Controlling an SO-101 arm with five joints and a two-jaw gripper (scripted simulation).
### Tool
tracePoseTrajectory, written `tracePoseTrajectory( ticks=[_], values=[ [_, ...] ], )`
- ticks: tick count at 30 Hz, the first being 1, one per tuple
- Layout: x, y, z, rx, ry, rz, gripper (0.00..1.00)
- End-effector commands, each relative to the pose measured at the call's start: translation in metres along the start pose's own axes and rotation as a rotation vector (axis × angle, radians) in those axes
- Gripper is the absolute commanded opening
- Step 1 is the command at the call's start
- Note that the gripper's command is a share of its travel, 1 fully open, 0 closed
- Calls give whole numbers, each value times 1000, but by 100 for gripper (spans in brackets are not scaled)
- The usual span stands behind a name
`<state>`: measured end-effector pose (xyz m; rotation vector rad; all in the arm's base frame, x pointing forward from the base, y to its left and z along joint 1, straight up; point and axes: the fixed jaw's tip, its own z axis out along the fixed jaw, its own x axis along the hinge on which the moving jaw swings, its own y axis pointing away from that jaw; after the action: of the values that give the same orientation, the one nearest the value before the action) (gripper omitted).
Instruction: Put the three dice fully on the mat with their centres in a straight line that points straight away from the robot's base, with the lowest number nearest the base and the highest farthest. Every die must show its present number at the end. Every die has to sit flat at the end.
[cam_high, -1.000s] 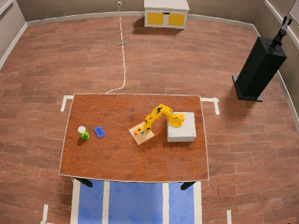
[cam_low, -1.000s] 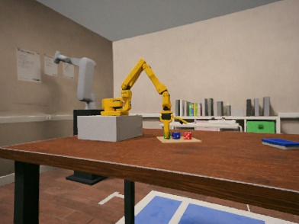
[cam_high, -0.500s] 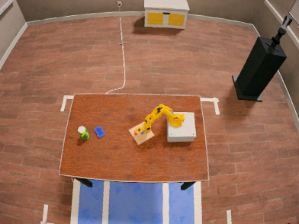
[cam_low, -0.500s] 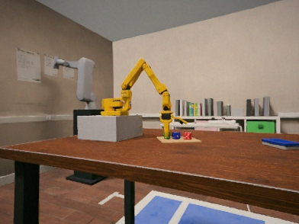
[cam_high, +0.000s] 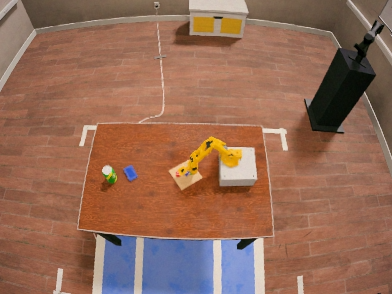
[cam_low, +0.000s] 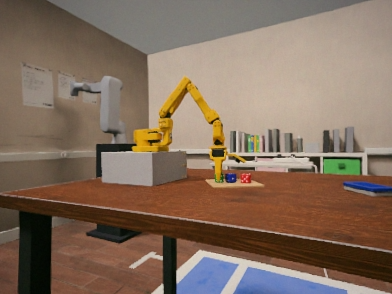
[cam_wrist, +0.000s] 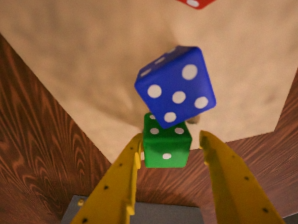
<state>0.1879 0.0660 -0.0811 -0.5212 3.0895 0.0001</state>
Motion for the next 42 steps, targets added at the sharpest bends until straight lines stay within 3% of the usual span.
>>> tracePoseTrajectory(
  ticks=[1,9,21,42],
  values=[
    [-1,-1,2,-1,-4,-1,27],
    [-1,-1,2,-1,-4,-1,33],
    [-1,-1,-2,-1,-5,0,33],
    [-1,-1,-56,-1,-4,-1,33]
  ],
)
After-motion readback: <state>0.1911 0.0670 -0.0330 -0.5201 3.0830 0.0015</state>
